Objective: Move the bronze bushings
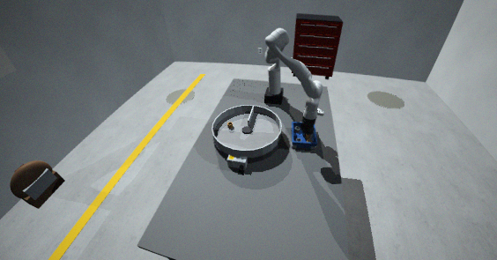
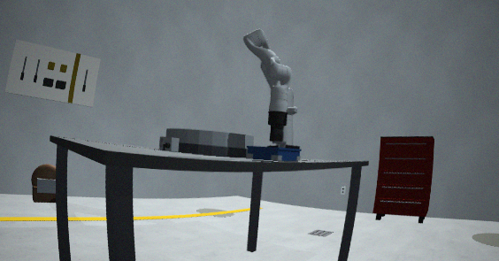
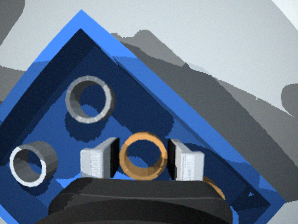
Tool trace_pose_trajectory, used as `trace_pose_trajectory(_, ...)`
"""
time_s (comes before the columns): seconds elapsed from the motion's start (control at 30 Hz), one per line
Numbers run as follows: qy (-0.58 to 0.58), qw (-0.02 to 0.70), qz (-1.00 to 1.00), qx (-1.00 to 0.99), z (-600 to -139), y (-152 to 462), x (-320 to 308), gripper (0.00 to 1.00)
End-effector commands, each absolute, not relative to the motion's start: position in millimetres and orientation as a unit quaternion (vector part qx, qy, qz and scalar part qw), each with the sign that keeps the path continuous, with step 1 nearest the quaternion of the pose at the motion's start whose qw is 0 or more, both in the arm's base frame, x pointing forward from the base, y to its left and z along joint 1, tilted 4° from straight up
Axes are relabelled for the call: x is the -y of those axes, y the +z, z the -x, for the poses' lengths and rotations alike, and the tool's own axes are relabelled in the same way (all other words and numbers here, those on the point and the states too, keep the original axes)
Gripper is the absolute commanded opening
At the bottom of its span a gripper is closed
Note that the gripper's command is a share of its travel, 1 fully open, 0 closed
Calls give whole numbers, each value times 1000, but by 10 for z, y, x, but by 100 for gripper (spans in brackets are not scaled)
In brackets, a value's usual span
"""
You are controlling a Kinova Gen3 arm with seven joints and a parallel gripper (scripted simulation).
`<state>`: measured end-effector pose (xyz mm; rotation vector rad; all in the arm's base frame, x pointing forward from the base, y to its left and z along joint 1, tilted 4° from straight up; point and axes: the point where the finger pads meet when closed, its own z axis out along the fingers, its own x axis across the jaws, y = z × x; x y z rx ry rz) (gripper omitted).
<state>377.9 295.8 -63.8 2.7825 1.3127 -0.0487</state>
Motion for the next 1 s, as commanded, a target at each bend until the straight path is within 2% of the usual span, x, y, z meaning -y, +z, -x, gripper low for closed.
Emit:
trace_pose_trajectory(0.0, -16, 32, -905, -424, -3766, -655, -2967, 76)
trace_pose_trajectory(0.47, -16, 32, -905, -424, -3766, -655, -2967, 76)
trace_pose_trajectory(0.5, -16, 32, -905, -424, -3766, -655, -2967, 0)
trace_pose_trajectory(0.97, -16, 32, -905, -424, -3766, -655, -2967, 0)
